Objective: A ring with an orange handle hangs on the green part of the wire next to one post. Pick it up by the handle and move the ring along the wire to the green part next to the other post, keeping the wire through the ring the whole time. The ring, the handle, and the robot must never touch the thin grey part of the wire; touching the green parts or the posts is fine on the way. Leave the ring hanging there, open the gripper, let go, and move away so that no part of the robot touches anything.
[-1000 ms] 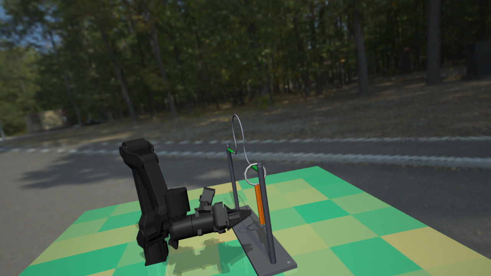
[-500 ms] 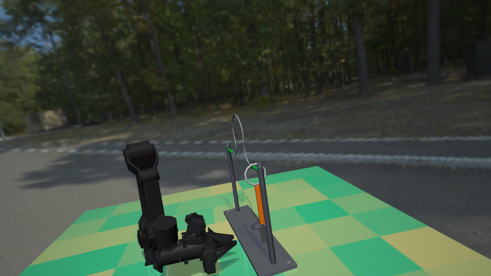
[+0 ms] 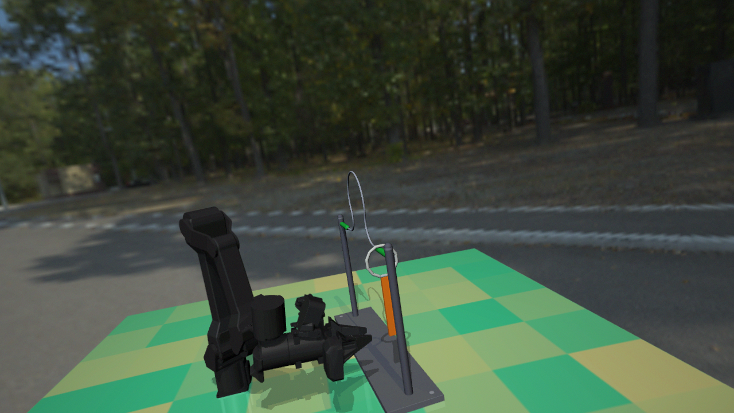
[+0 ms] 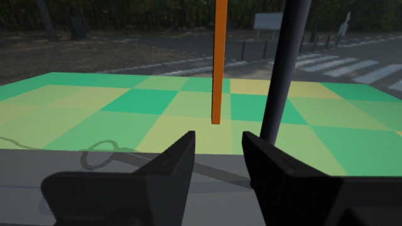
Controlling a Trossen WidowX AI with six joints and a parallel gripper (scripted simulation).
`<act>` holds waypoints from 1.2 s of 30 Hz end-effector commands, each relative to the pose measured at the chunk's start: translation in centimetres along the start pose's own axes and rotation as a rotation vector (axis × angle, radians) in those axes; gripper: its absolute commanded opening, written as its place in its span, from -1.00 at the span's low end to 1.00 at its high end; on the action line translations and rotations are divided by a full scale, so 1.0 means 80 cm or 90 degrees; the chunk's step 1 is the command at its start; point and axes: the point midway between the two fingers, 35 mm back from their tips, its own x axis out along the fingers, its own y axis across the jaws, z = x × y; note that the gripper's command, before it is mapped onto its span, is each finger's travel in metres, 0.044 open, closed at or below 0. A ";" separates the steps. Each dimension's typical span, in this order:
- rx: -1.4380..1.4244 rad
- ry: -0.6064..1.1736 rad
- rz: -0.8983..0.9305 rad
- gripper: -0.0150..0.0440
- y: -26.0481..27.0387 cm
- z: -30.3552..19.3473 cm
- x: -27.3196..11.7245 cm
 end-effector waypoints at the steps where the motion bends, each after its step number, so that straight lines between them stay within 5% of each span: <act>1: 0.002 -0.002 -0.004 0.05 0.000 0.009 0.005; 36: 0.001 -0.002 -0.003 0.05 -0.004 0.011 0.069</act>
